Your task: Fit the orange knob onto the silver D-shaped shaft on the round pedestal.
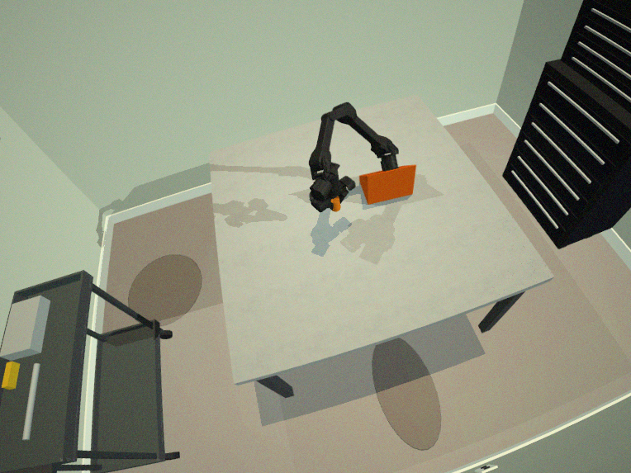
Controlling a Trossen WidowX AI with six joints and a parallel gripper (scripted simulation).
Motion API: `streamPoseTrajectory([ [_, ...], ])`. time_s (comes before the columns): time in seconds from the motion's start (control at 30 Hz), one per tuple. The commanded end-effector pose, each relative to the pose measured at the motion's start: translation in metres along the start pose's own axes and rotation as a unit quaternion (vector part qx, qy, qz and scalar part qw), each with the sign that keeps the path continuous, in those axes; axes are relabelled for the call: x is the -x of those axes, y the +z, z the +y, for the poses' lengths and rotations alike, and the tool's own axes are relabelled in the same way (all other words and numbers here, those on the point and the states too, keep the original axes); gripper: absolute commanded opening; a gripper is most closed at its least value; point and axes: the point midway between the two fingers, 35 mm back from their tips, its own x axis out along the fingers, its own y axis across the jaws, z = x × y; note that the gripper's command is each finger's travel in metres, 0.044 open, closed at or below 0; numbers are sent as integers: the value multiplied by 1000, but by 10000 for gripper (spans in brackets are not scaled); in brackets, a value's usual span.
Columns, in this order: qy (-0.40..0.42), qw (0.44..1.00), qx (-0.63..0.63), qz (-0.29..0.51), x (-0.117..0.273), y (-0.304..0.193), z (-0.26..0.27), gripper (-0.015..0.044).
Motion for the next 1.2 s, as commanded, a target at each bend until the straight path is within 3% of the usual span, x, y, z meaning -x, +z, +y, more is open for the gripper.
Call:
streamPoseTrajectory([
  [0.0,4,1000,-5,3,7,0,0,0],
  [1.17,12,1000,-2,12,-17,101,-4,0],
])
